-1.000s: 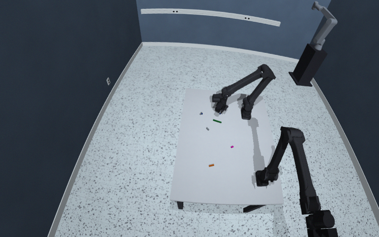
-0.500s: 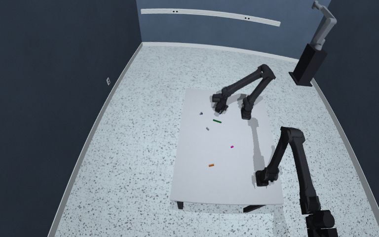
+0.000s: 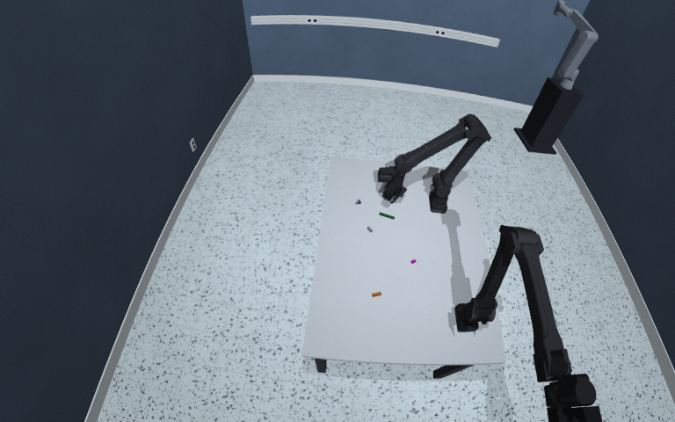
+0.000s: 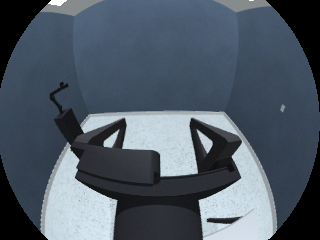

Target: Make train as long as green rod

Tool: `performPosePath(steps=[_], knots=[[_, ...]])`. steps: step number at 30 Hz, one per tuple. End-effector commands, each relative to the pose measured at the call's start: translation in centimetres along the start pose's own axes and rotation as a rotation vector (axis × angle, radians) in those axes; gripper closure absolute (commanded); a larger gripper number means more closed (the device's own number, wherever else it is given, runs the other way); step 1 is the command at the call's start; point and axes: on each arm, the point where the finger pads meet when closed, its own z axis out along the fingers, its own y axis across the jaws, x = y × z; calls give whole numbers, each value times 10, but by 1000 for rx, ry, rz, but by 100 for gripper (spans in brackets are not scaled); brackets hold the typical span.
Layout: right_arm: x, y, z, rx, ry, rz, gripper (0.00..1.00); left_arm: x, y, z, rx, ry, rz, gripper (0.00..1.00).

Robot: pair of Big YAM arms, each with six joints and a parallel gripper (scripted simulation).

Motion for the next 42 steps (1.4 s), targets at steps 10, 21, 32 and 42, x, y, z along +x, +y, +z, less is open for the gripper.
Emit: performPosePath(steps=[10,21,32,42], knots=[[1,-9,-4,27,-21,1,77,-14,5,-4,-11,-33,-11,0],[-1,-14,-8,39,-29,4,77,-14,5,-4,-11,-33,-11,0],[-1,-14,-8,39,-29,4,77,-14,5,-4,-11,-33,-11,0],[-1,-14,-8,39,-29,4,77,-14,5,-4,-11,-33,-11,0]])
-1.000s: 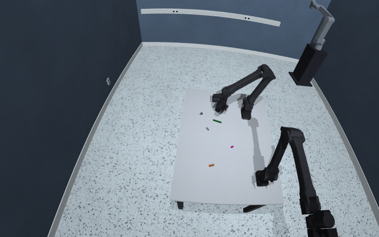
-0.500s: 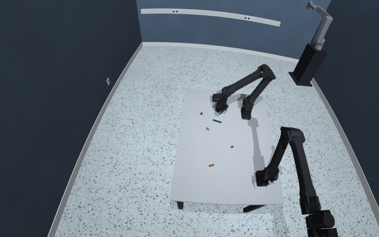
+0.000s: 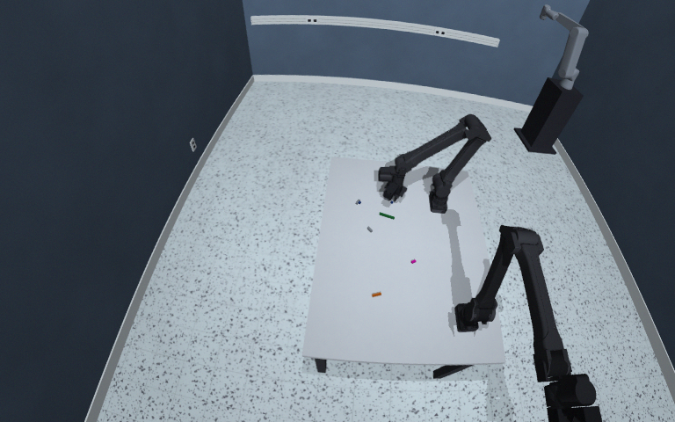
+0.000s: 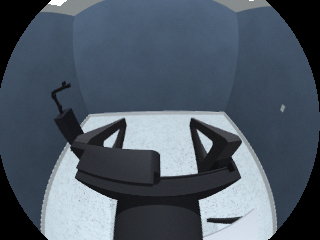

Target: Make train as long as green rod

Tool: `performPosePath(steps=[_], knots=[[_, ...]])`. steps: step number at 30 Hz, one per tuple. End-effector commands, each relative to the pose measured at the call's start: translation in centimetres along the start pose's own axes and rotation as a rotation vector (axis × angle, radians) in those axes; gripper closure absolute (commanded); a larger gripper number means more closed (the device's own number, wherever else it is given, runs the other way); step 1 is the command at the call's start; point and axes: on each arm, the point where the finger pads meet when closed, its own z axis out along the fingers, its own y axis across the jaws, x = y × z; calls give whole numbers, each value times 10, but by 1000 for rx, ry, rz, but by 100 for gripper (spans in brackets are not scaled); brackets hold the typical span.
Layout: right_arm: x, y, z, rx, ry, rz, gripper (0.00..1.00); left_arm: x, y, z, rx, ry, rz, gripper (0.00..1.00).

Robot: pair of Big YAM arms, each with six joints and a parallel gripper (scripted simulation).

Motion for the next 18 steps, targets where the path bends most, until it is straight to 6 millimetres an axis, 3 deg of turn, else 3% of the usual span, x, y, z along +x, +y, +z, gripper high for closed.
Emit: performPosePath(steps=[1,18], knots=[[-7,-14,-10,44,-32,3,77,-14,5,-4,-11,-33,-11,0],[-10,-19,-12,48,-35,3,77,-14,5,-4,-11,-33,-11,0]])
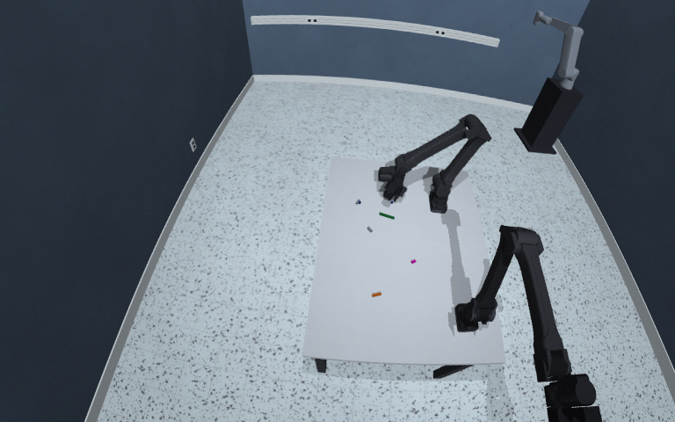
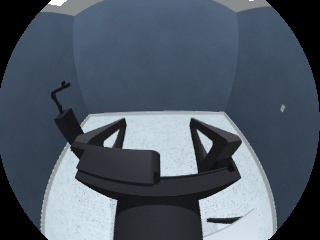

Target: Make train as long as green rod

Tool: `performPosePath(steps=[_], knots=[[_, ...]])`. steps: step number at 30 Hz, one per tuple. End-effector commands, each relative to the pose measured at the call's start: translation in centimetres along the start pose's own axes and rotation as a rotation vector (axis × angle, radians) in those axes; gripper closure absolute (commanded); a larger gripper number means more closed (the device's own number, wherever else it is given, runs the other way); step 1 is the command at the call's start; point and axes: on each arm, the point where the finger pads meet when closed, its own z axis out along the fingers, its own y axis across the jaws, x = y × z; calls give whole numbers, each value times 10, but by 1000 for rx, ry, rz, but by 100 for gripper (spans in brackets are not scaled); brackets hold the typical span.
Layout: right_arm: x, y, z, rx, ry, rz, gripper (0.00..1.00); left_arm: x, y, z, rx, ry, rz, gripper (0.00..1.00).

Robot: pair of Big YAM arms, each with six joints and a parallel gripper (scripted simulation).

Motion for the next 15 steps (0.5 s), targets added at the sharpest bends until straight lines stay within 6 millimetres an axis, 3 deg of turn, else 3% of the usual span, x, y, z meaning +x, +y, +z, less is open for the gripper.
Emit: performPosePath(steps=[1,15], knots=[[-10,-19,-12,48,-36,3,77,-14,5,-4,-11,-33,-11,0],[-12,-22,-13,50,-37,3,77,-14,5,-4,-11,-33,-11,0]])
